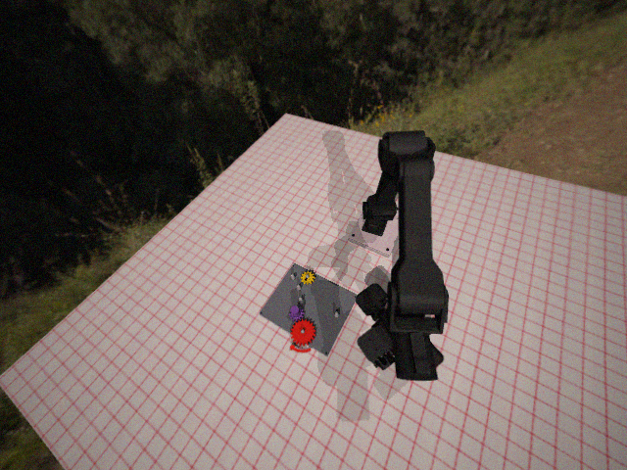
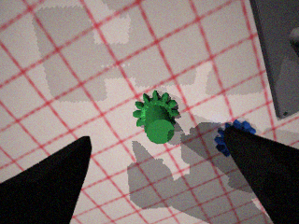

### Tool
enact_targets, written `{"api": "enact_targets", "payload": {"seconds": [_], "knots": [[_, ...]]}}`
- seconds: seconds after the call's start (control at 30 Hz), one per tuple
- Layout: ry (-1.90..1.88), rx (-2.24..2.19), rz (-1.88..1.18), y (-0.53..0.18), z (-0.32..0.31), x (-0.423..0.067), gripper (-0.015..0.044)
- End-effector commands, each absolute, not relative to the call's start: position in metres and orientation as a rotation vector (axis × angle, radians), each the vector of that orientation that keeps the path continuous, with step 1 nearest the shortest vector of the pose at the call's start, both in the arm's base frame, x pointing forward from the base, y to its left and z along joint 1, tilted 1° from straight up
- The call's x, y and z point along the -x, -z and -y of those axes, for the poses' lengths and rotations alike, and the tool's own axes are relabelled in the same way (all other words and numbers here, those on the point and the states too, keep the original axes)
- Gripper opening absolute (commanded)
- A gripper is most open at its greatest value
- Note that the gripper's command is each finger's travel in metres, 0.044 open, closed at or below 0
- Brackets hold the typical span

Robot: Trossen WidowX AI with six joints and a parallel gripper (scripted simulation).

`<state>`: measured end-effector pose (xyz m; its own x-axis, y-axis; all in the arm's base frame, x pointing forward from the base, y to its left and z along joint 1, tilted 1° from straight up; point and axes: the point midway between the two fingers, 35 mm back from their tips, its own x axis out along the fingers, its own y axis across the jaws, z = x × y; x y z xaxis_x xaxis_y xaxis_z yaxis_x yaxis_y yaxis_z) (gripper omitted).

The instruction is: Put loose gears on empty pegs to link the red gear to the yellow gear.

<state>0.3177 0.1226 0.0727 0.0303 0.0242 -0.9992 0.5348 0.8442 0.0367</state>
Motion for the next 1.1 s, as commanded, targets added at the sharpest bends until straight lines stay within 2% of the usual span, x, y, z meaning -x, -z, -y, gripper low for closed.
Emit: {"api": "enact_targets", "payload": {"seconds": [0.0, 0.57, 1.0, 1.07], "knots": [[0.425, -0.466, -1.511, -0.064, -0.122, -0.316, 0.0440], [0.425, -0.466, -1.511, -0.049, -0.122, -0.316, 0.0440], [0.425, -0.466, -1.511, -0.049, -0.122, -0.316, 0.0099], [0.425, -0.466, -1.511, -0.049, -0.122, -0.316, 0.0085]]}}
